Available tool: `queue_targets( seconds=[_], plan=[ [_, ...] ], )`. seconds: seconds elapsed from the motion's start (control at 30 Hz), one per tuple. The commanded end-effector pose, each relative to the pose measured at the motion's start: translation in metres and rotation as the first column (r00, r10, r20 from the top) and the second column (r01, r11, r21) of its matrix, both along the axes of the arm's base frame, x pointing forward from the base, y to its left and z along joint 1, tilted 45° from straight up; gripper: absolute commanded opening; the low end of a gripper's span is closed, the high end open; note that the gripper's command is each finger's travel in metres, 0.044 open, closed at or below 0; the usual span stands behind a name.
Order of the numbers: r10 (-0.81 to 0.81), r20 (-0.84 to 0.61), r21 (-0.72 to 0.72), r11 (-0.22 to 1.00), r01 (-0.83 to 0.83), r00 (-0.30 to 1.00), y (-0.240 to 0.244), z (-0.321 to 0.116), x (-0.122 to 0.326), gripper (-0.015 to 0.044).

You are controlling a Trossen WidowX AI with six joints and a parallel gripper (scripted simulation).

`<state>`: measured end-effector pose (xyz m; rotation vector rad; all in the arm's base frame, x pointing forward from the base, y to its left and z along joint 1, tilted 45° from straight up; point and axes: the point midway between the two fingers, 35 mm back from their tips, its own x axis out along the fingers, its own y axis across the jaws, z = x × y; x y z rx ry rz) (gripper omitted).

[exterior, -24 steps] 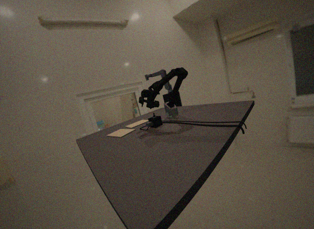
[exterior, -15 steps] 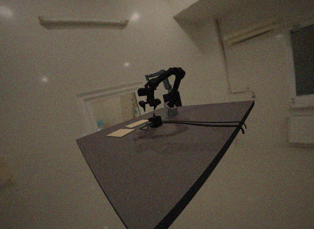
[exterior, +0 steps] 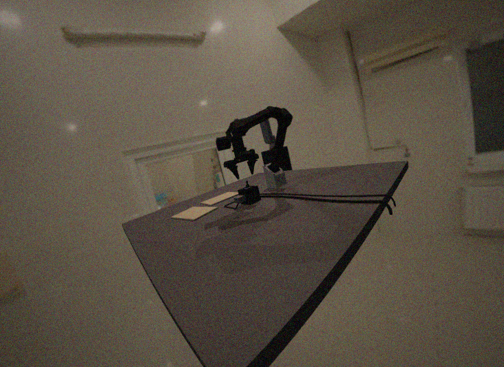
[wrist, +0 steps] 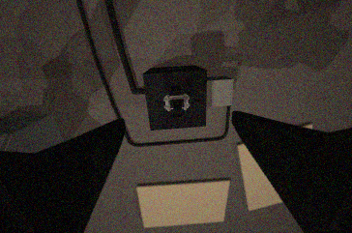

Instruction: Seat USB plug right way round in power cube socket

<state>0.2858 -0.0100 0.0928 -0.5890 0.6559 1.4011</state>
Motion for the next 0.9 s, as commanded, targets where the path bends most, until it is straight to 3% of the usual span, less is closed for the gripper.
queue_targets(
  seconds=[0.0,0.87],
  plan=[
    [0.002,0.003,0.012,1.000,-0.002,1.000,0.001,0.000,0.001,0.0440],
    [0.002,0.004,0.013,1.000,-0.002,1.000,0.019,-0.018,0.002,0.0440]
  ],
)
